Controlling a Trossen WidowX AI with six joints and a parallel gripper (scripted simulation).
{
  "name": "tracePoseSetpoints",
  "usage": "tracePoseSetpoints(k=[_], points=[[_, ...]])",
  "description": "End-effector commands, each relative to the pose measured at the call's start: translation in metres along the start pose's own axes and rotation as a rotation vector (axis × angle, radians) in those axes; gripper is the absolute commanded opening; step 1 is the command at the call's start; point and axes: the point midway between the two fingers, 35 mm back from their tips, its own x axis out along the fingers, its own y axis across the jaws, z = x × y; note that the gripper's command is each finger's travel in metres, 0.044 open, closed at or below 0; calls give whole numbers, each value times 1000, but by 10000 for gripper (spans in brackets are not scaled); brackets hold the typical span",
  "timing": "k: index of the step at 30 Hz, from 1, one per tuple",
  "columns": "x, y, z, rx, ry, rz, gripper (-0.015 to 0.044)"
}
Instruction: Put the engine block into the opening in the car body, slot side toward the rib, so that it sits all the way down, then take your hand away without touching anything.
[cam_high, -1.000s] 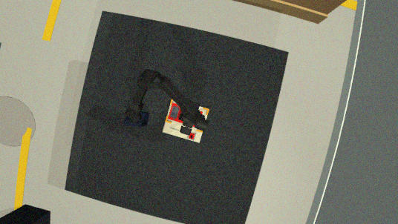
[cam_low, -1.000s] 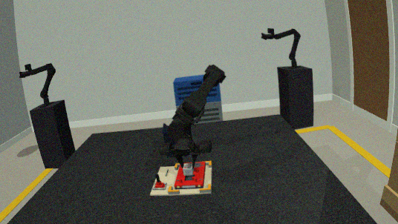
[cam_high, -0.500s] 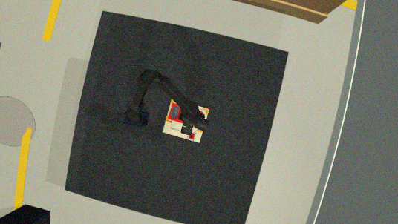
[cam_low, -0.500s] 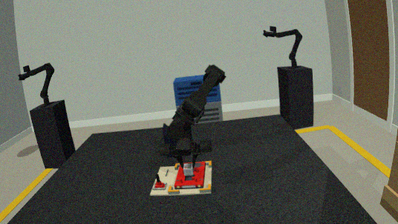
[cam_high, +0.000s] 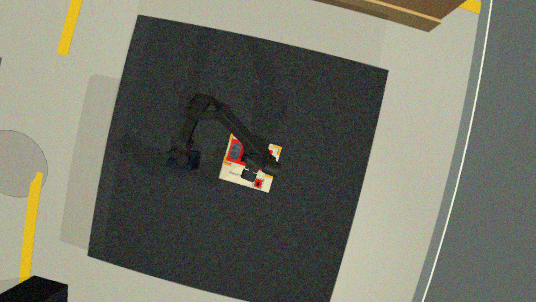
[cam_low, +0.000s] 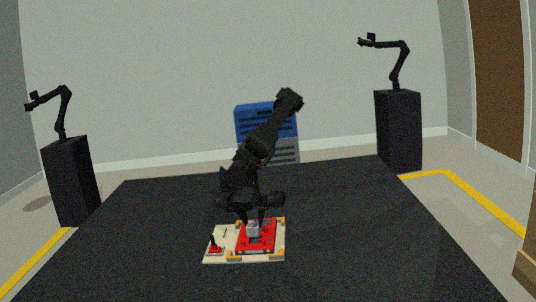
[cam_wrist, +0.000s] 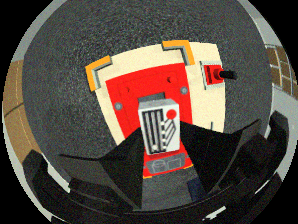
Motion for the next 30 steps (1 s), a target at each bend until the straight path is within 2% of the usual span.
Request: tracePoseSetpoints(k=[1, 10, 25, 30], points=[[-1, 1, 2, -11, -4, 4, 158], [-1, 1, 2, -149, -5, 4, 158], [-2, 1, 3, -188, -5, 4, 158], [-2, 1, 3, -121, -5, 4, 158]])
